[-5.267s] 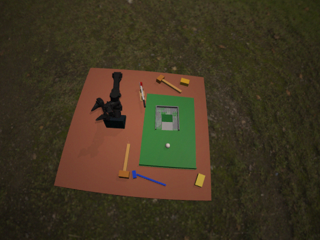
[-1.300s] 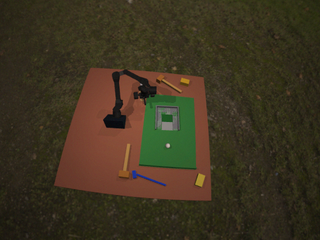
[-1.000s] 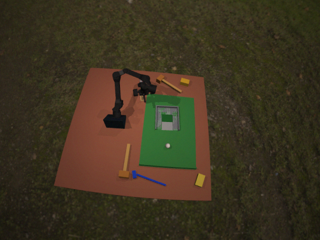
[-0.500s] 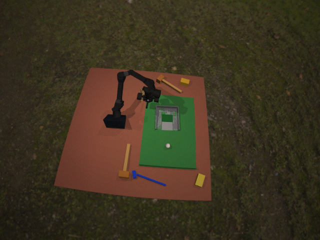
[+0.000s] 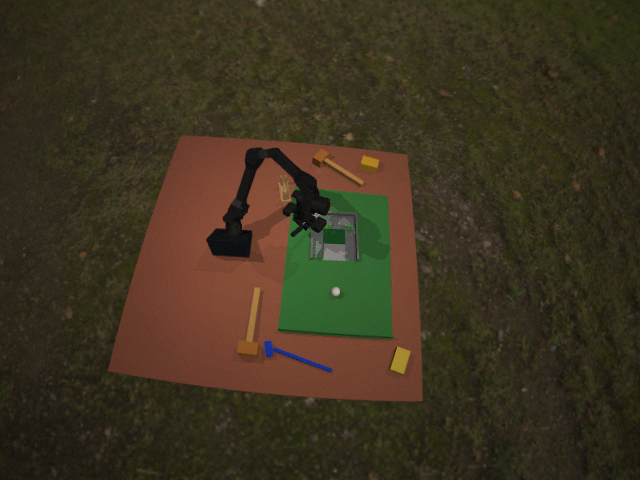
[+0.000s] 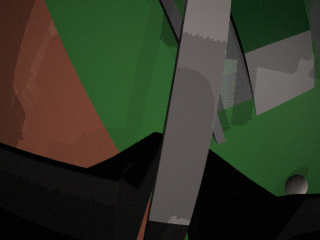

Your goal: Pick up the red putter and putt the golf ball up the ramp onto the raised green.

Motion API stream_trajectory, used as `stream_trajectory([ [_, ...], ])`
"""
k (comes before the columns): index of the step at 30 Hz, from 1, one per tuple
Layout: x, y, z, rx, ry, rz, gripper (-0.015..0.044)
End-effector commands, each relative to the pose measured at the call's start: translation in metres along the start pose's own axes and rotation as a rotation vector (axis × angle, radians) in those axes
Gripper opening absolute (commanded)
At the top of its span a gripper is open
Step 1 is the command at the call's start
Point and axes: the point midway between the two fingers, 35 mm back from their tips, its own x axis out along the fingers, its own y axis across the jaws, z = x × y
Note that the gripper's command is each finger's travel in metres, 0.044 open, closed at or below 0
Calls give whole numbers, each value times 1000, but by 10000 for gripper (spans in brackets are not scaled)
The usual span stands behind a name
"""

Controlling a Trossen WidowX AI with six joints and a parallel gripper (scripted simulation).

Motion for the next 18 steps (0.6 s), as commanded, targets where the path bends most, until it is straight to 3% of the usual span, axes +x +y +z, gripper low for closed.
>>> stream_trajectory([
  [1,2,-22,-24,108,43,-41,0],
  [18,15,-94,-141,658,187,-227,0],
])
